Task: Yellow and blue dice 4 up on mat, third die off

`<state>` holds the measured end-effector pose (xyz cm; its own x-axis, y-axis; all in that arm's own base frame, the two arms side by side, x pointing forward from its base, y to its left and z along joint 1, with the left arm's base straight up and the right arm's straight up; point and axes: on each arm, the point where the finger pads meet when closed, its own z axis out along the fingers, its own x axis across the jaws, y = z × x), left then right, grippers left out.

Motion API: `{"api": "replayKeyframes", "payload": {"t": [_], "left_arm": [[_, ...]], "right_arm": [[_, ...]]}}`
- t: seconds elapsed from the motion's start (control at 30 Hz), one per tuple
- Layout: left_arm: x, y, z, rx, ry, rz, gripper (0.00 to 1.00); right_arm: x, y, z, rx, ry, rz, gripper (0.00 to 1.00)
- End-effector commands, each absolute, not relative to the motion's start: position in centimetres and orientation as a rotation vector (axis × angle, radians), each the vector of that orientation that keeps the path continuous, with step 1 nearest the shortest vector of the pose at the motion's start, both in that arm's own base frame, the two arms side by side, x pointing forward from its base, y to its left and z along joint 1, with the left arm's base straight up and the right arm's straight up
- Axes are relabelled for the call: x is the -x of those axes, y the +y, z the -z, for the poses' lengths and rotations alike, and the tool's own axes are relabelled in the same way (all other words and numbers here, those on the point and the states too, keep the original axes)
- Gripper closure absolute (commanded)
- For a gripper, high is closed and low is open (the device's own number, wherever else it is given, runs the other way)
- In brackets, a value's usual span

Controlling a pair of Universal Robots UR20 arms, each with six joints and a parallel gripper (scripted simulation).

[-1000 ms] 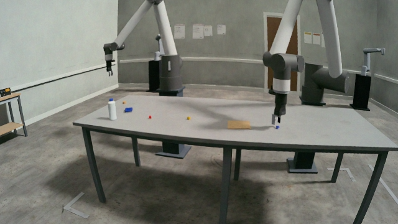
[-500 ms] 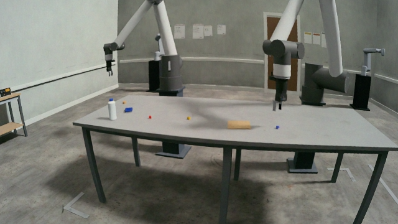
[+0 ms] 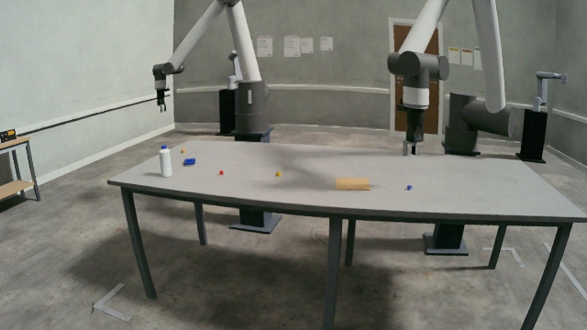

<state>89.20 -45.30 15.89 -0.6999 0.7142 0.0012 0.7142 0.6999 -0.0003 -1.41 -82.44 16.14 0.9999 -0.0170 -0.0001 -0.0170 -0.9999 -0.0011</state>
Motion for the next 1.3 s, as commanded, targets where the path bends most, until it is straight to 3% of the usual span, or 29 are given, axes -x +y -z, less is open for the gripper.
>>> {"api": "replayKeyframes", "payload": {"t": [0.0, 1.27], "left_arm": [[-89.2, -45.3, -16.0, 1.217, -2.896, 0.000, 0.00], [-90.9, -61.7, -16.1, 1.121, -2.935, 0.000, 0.00]], "right_arm": [[1.4, -82.5, -16.2, 3.141, 0.027, 0.000, 0.00], [1.4, -82.5, -16.2, 3.141, 0.027, 0.000, 0.00]]}}
